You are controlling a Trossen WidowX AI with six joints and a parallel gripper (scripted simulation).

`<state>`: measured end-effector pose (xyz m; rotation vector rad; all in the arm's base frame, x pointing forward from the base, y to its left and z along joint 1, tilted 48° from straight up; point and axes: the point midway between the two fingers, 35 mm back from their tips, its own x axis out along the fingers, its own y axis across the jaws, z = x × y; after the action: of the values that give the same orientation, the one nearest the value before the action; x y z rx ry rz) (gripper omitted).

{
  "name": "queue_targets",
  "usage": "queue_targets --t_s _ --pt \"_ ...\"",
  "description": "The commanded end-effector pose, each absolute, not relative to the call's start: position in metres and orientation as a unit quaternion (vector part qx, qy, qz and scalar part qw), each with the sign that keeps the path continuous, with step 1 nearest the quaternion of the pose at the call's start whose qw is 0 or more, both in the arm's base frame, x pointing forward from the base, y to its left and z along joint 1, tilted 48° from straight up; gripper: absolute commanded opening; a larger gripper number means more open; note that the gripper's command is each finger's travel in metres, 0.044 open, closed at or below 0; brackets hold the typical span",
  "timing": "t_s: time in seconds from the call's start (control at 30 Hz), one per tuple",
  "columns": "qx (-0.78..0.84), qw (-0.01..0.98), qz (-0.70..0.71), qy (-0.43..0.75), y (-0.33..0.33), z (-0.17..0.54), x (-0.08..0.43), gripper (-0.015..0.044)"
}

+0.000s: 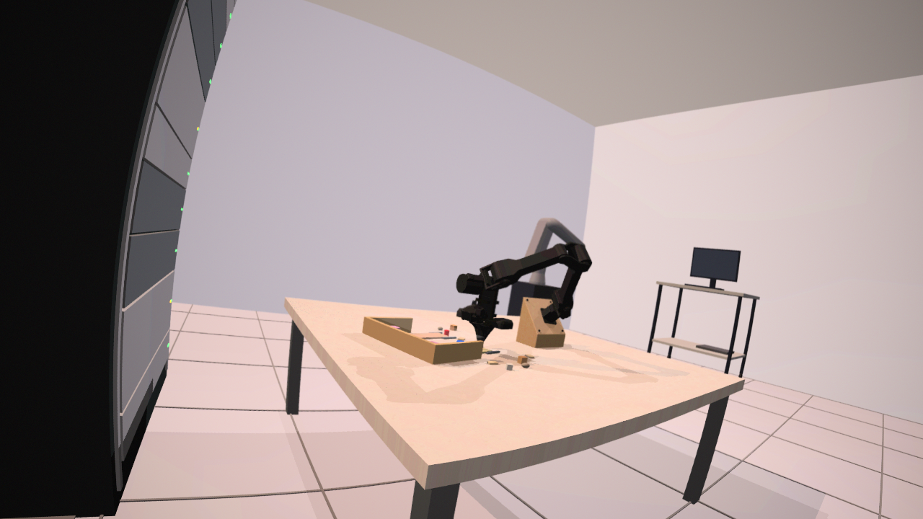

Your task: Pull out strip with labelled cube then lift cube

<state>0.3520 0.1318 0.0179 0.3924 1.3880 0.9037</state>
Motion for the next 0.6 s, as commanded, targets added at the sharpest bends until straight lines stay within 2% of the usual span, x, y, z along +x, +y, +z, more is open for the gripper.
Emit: queue_targets --t_s 0.0,0.57 --pt "0.177 0.654 0.401 0.616 0.1388 0.0123 0.3475 0.0" --pt "0.177 0.654 0.401 0.616 0.1405 0.0109 0.347 0.0"
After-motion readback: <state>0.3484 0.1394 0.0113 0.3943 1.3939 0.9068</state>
